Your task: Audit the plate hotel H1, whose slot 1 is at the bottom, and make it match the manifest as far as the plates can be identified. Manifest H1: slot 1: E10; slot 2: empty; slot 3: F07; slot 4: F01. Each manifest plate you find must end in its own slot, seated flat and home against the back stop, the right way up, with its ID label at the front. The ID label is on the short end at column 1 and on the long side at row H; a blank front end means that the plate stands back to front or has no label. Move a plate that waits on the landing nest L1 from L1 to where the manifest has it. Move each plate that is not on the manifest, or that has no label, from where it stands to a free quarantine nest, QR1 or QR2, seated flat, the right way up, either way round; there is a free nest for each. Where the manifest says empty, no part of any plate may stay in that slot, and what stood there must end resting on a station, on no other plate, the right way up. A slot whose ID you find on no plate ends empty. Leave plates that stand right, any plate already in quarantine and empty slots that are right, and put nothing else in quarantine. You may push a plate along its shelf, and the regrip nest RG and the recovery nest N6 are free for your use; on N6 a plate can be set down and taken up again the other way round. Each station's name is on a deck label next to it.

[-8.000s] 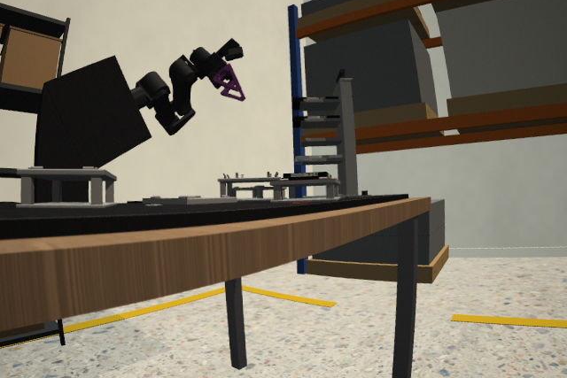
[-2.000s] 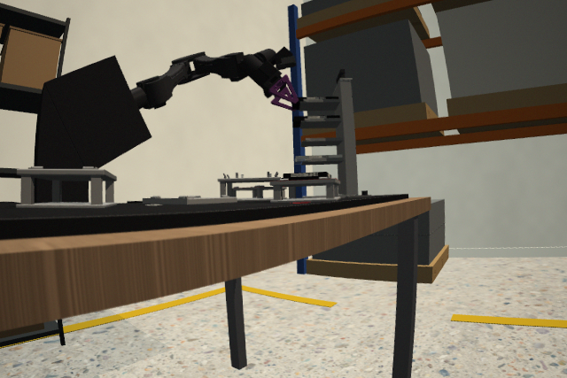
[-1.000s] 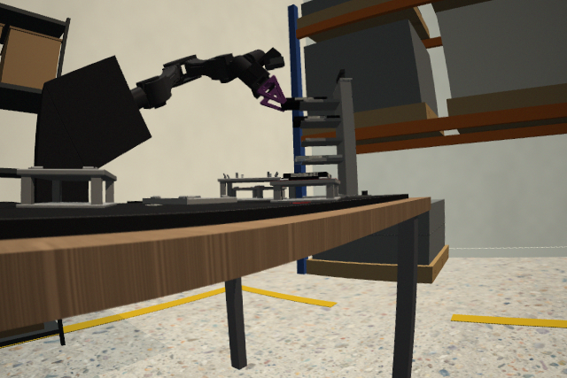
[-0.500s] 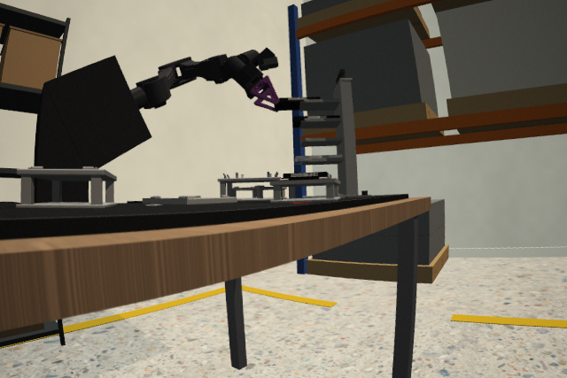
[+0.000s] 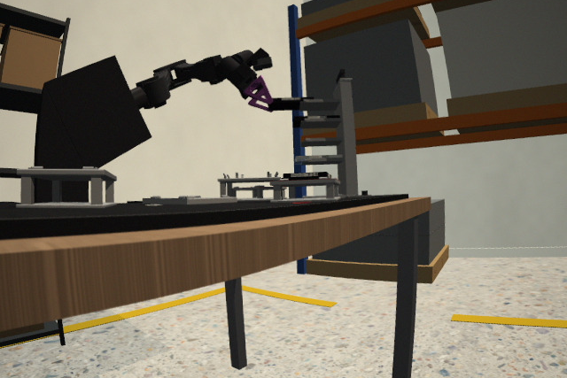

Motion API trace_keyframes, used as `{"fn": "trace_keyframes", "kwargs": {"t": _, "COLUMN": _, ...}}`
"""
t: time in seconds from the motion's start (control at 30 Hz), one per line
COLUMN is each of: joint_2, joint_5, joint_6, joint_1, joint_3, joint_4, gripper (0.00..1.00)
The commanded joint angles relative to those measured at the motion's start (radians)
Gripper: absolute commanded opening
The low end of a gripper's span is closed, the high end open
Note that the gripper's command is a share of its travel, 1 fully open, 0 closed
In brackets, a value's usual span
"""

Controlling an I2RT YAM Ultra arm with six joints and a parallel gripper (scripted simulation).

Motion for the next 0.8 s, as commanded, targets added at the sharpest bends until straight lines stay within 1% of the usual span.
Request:
{"fn": "trace_keyframes", "kwargs": {"t": 0.0, "joint_2": -0.024, "joint_5": -0.002, "joint_6": 0.001, "joint_1": -0.016, "joint_3": -0.007, "joint_4": -0.008, "gripper": 0.86}}
{"fn": "trace_keyframes", "kwargs": {"t": 0.1, "joint_2": -0.031, "joint_5": -0.004, "joint_6": 0.001, "joint_1": -0.019, "joint_3": -0.011, "joint_4": -0.01, "gripper": 0.86}}
{"fn": "trace_keyframes", "kwargs": {"t": 0.6, "joint_2": -0.13, "joint_5": -0.043, "joint_6": 0.006, "joint_1": -0.057, "joint_3": -0.07, "joint_4": -0.047, "gripper": 0.86}}
{"fn": "trace_keyframes", "kwargs": {"t": 0.67, "joint_2": -0.13, "joint_5": -0.043, "joint_6": 0.006, "joint_1": -0.057, "joint_3": -0.07, "joint_4": -0.047, "gripper": 0.86}}
{"fn": "trace_keyframes", "kwargs": {"t": 0.77, "joint_2": -0.151, "joint_5": -0.051, "joint_6": 0.007, "joint_1": -0.065, "joint_3": -0.081, "joint_4": -0.056, "gripper": 0.86}}
